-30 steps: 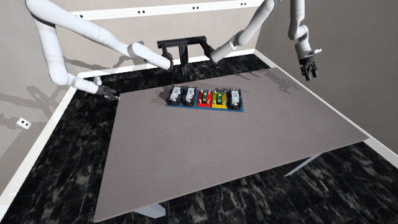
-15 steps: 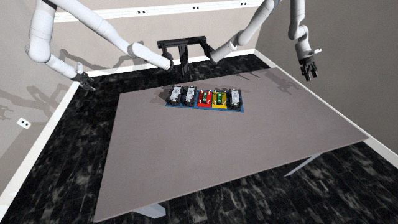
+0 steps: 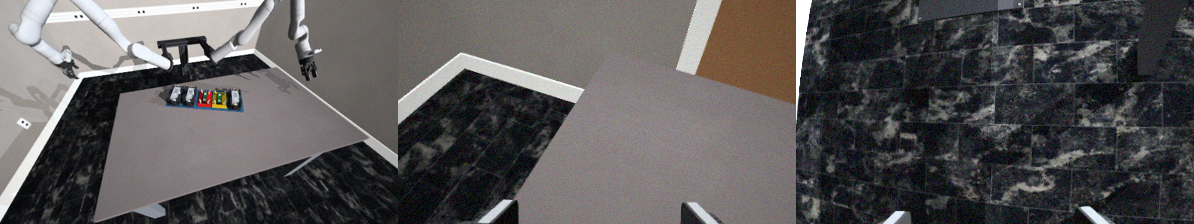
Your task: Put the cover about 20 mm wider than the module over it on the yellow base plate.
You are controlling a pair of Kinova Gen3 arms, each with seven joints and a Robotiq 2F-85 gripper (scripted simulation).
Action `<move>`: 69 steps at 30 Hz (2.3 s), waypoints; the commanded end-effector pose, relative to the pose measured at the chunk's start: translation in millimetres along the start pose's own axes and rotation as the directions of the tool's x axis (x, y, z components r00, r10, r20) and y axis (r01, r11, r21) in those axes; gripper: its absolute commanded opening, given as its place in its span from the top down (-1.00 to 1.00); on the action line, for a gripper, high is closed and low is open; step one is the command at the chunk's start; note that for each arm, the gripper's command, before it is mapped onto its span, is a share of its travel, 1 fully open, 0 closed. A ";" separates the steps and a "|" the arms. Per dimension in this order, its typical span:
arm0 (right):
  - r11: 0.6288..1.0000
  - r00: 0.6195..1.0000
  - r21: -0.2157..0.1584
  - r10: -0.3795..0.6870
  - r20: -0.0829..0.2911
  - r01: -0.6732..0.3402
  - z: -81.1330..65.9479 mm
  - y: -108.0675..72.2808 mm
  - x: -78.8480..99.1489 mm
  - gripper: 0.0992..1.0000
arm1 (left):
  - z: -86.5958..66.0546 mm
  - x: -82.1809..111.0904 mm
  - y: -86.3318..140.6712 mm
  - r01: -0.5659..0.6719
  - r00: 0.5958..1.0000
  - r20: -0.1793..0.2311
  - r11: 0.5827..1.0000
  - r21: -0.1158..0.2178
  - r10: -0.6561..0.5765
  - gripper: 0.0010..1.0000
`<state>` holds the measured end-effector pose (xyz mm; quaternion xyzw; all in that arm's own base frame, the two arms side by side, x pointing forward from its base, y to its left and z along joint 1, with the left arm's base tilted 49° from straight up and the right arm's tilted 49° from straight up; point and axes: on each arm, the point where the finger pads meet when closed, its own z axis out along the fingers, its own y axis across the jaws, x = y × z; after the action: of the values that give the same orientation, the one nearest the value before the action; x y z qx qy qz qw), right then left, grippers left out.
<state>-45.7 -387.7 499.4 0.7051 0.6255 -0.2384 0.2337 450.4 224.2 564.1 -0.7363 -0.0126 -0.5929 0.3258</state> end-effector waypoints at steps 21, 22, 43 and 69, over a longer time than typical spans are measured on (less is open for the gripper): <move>0.996 0.994 0.050 0.069 0.081 -0.073 -30.6 -38.9 -15.5 -1.00 | -0.3 1.1 0.2 -0.001 1.000 -0.002 1.000 0.000 0.001 -1.00; 0.996 0.994 0.050 0.069 0.081 -0.073 -30.6 -38.9 -15.5 -1.00 | -0.3 1.1 0.2 -0.001 1.000 -0.002 1.000 0.000 0.001 -1.00; 0.996 0.994 0.050 0.069 0.081 -0.073 -30.6 -38.9 -15.5 -1.00 | -0.3 1.1 0.2 -0.001 1.000 -0.002 1.000 0.000 0.001 -1.00; 0.996 0.994 0.050 0.069 0.081 -0.073 -30.6 -38.9 -15.5 -1.00 | -0.3 1.1 0.2 -0.001 1.000 -0.002 1.000 0.000 0.001 -1.00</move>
<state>-83.2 -377.0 529.1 0.7218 0.5869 -0.2723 0.2459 450.4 224.2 564.1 -0.7363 -0.0126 -0.5929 0.3258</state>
